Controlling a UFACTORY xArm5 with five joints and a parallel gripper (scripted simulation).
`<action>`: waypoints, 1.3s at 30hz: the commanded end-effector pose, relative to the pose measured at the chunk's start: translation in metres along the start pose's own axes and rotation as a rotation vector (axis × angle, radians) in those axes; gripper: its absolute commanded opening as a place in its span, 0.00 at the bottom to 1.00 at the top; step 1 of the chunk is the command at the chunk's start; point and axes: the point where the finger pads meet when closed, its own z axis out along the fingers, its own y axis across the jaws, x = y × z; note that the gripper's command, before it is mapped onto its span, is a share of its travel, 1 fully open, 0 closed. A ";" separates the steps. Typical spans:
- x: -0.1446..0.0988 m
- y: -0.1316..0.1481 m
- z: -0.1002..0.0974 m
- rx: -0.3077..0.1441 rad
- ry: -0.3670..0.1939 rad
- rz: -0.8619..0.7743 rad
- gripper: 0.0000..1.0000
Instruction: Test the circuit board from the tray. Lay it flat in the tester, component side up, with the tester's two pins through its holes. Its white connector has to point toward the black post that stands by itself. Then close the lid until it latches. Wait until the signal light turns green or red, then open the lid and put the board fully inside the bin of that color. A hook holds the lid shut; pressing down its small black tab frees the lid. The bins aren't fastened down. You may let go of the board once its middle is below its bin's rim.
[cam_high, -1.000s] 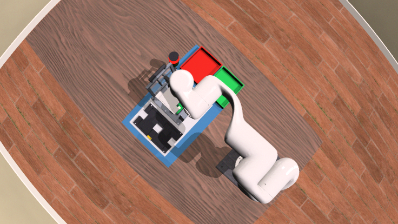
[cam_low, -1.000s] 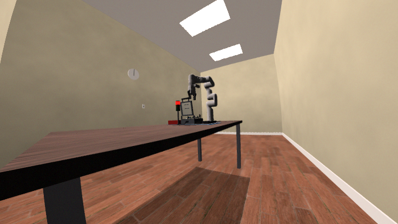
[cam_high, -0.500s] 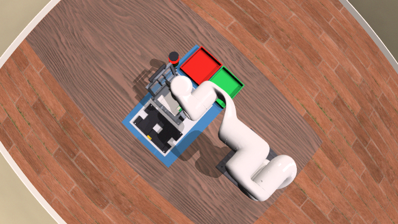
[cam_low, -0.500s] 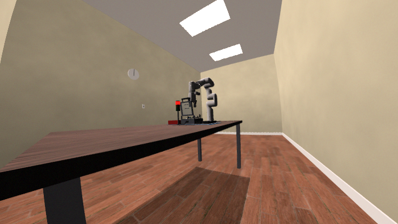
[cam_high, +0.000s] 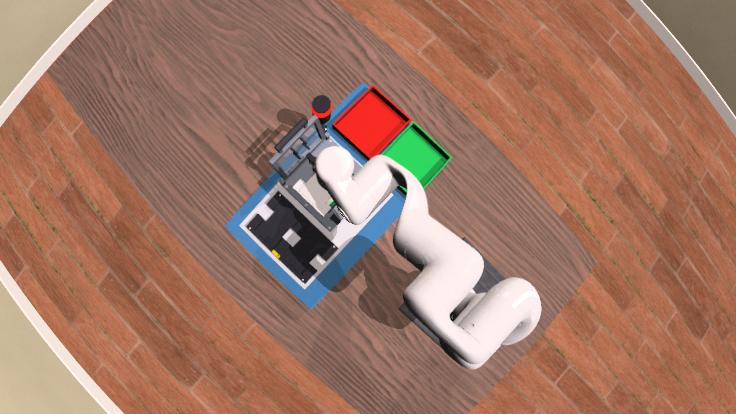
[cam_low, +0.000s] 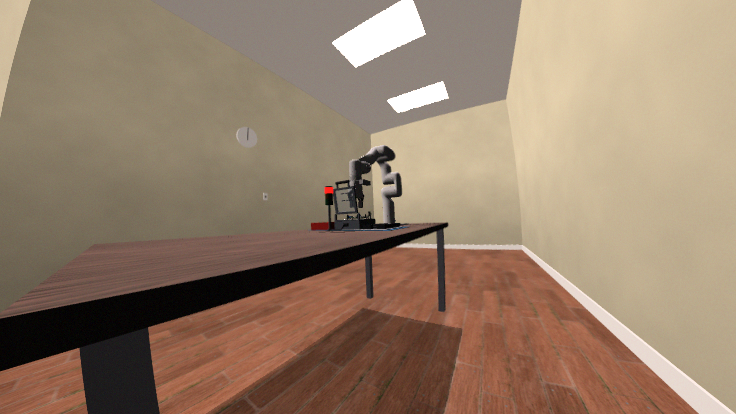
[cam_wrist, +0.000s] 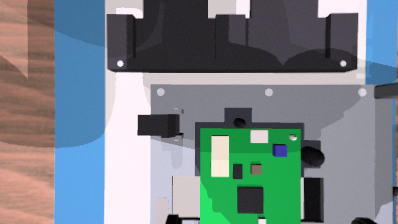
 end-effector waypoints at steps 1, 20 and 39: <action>0.000 0.002 0.005 -0.006 0.000 0.000 1.00; 0.000 0.002 0.013 -0.006 0.000 0.000 1.00; 0.000 0.004 0.056 -0.006 0.000 0.000 1.00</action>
